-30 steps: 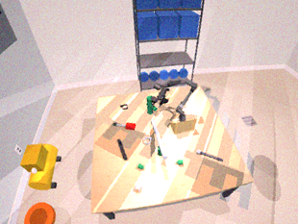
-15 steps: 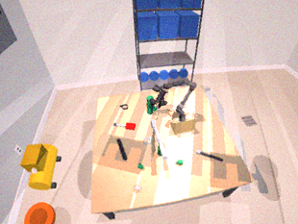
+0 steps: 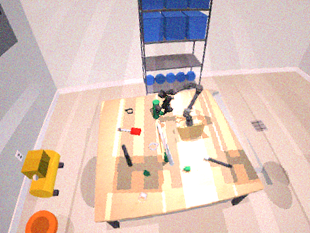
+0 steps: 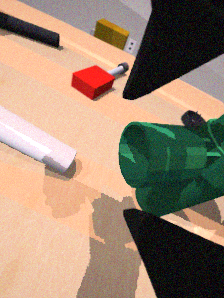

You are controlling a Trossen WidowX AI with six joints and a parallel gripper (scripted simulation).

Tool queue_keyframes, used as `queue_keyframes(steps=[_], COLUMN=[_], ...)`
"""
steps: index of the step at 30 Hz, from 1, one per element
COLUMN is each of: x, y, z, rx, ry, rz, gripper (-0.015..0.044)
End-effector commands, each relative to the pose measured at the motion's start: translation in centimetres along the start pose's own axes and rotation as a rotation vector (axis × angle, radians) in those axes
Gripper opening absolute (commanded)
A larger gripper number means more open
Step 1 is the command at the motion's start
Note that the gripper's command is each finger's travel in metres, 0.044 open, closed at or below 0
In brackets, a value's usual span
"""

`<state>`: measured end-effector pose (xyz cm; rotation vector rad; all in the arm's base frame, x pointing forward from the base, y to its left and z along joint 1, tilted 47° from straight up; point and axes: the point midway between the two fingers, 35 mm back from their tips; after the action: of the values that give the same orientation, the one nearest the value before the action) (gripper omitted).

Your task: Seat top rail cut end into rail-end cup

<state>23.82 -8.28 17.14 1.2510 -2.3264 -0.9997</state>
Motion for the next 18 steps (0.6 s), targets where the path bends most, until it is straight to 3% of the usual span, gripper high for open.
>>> queue_keyframes(steps=[1,2,15,18], x=[0.08,0.08,0.08,0.08], y=[-0.76,-0.78,-0.78,-0.78], z=[0.25,0.25,0.25,0.25], rx=[-0.005,-0.005,-0.005,-0.005], ry=[0.008,0.008,0.008,0.008], rz=[-0.001,-0.001,-0.001,-0.001], gripper=[0.0440,0.0440,0.0099,0.0079])
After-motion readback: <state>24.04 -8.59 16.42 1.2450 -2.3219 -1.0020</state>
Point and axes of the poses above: the point midway between the two fingers, 35 mm back from their tips, its own y axis back along the fingers, its own x axis across the jaws, z = x × y, and after that the axes turned 7 degrees about y, right-handed
